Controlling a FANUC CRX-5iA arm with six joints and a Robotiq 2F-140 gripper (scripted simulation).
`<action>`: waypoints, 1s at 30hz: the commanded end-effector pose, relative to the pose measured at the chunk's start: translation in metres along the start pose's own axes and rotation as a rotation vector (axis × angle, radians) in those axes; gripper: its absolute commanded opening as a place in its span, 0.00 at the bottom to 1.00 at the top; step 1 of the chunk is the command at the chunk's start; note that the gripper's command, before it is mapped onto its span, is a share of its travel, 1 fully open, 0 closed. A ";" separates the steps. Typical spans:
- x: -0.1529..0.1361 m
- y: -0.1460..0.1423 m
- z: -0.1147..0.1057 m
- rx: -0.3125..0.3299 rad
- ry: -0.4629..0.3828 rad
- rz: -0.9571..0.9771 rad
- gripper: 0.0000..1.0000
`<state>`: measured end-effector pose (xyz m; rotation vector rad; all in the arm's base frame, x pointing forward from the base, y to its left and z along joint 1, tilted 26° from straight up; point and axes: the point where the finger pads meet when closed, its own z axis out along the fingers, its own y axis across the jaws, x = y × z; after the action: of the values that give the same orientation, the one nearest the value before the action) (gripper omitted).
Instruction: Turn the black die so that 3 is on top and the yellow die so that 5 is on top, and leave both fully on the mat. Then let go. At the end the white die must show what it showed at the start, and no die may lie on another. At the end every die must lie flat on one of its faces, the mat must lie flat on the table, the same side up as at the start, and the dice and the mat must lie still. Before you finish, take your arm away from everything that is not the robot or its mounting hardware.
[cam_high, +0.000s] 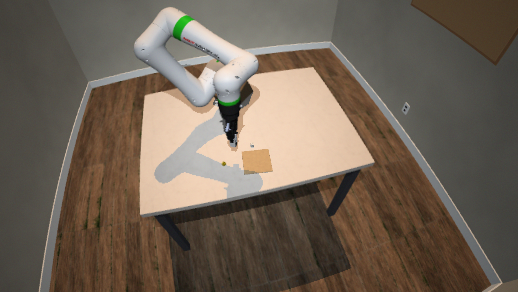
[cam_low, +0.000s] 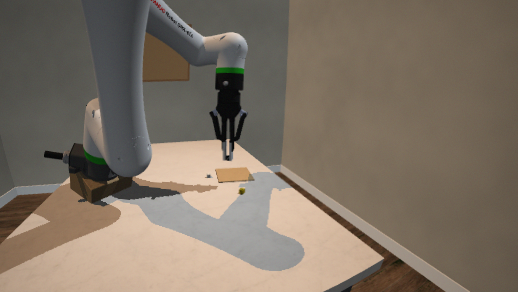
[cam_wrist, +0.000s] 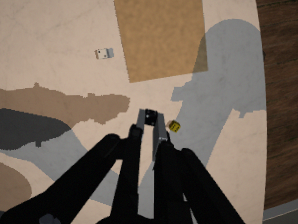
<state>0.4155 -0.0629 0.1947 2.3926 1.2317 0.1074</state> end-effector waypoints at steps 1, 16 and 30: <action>0.001 0.000 0.000 0.000 0.000 -0.006 0.07; 0.065 -0.007 -0.001 0.003 0.002 -0.544 0.07; 0.123 -0.022 0.000 0.003 0.004 -1.022 0.07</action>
<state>0.4666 0.0284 0.1734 1.6365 2.1395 -0.1659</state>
